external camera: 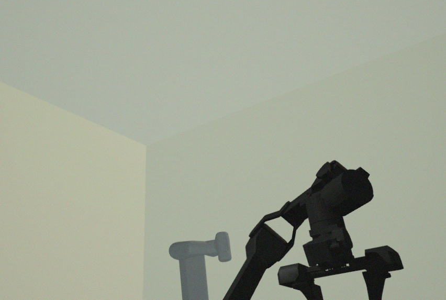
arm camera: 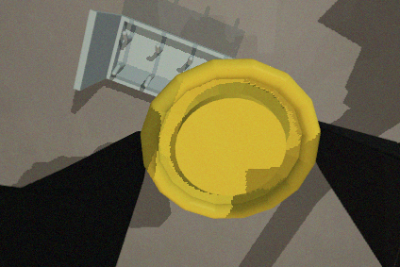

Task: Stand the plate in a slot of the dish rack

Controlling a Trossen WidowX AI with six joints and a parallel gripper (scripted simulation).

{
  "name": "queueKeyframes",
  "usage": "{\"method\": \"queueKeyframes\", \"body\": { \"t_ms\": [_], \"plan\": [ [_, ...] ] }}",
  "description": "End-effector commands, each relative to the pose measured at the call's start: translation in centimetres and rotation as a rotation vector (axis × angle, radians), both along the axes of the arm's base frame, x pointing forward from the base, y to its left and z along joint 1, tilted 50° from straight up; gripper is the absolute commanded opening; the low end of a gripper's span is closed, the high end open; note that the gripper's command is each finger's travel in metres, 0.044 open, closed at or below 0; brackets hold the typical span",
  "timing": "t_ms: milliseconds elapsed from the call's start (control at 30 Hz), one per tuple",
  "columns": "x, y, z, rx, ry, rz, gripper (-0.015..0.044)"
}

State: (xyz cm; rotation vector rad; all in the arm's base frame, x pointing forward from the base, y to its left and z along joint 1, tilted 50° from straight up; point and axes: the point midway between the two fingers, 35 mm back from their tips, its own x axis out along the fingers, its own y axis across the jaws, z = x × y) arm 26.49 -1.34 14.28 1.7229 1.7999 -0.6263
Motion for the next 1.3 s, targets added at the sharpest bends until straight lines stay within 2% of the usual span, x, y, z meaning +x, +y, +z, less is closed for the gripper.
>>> {"method": "queueKeyframes", "body": {
  "t_ms": [0, 267, 500, 1267],
  "plan": [
    [-1.0, 1.0, 0.7, 0.004, 0.084, -0.080, 0.0000],
    [-3.2, 3.1, 2.2, 0.006, 0.278, -0.266, 0.0000],
    [-3.4, 3.2, 2.2, 0.002, 0.293, -0.279, 0.0000],
    [-4.5, 5.0, -5.6, -0.505, 0.029, 0.061, 0.0000]
  ]
}}
